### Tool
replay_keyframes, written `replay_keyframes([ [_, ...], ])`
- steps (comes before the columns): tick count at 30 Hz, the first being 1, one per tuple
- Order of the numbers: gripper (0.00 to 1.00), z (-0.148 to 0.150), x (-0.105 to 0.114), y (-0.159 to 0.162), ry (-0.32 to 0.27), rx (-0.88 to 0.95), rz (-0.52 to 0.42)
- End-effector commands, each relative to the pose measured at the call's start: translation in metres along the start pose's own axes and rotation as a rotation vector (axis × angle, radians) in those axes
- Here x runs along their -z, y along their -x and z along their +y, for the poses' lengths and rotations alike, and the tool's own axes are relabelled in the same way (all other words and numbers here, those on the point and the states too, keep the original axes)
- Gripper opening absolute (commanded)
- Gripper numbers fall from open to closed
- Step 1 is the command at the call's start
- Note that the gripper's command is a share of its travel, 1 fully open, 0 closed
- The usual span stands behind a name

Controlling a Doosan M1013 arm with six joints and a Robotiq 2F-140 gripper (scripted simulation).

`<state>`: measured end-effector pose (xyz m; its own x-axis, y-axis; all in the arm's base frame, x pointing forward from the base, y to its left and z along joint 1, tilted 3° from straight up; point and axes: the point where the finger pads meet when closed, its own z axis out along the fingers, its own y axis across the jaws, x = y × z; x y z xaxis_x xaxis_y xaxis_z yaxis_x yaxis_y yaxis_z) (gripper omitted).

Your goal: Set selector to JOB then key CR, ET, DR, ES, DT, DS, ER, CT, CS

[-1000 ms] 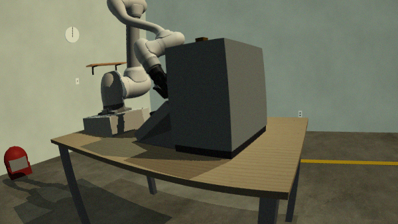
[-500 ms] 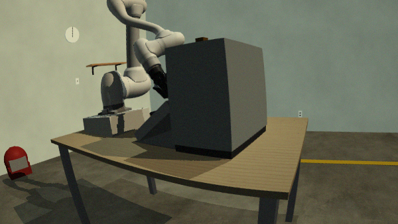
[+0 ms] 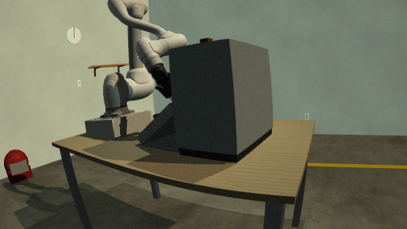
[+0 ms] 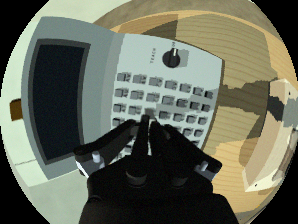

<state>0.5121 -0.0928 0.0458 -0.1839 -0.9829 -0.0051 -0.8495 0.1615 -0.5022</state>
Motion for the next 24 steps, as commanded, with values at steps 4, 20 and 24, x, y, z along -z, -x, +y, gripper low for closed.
replay_keyframes([
  [4,0.00,0.000,0.012,0.000,0.001,0.000,0.000],
  [20,0.00,0.003,0.021,0.003,0.001,0.000,0.000],
  [24,0.00,0.014,0.021,0.014,0.001,0.000,0.000],
])
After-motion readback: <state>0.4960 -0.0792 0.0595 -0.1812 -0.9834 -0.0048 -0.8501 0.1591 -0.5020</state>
